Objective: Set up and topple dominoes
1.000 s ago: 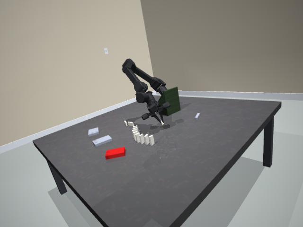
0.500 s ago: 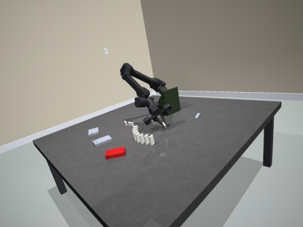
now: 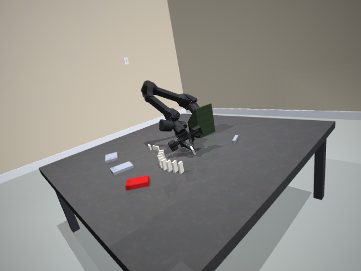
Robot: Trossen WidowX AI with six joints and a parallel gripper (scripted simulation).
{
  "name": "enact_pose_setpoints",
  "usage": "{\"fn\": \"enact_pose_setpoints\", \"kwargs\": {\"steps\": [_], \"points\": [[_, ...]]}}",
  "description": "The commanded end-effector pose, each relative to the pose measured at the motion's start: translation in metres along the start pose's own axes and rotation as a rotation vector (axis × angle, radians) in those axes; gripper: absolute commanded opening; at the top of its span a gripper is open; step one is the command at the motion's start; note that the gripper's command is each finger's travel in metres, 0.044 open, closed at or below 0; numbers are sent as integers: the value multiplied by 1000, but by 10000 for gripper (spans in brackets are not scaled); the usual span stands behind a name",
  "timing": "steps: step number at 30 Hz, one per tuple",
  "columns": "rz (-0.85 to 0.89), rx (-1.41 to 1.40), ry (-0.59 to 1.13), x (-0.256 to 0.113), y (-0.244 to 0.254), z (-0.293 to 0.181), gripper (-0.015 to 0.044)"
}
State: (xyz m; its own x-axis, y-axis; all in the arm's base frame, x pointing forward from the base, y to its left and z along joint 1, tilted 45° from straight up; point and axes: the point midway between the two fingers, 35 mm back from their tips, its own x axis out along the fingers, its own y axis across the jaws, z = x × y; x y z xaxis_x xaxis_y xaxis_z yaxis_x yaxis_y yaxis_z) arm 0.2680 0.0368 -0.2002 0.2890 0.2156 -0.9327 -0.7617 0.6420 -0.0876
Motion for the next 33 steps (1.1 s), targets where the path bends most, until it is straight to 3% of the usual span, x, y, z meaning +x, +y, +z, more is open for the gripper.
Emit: {"fn": "enact_pose_setpoints", "kwargs": {"steps": [1,24,33], "points": [[1,-21,-46,-5,4,-8,26],[-198,-206,-409,-75,11,-24,26],[-263,-257,-463,-95,12,-23,26]]}}
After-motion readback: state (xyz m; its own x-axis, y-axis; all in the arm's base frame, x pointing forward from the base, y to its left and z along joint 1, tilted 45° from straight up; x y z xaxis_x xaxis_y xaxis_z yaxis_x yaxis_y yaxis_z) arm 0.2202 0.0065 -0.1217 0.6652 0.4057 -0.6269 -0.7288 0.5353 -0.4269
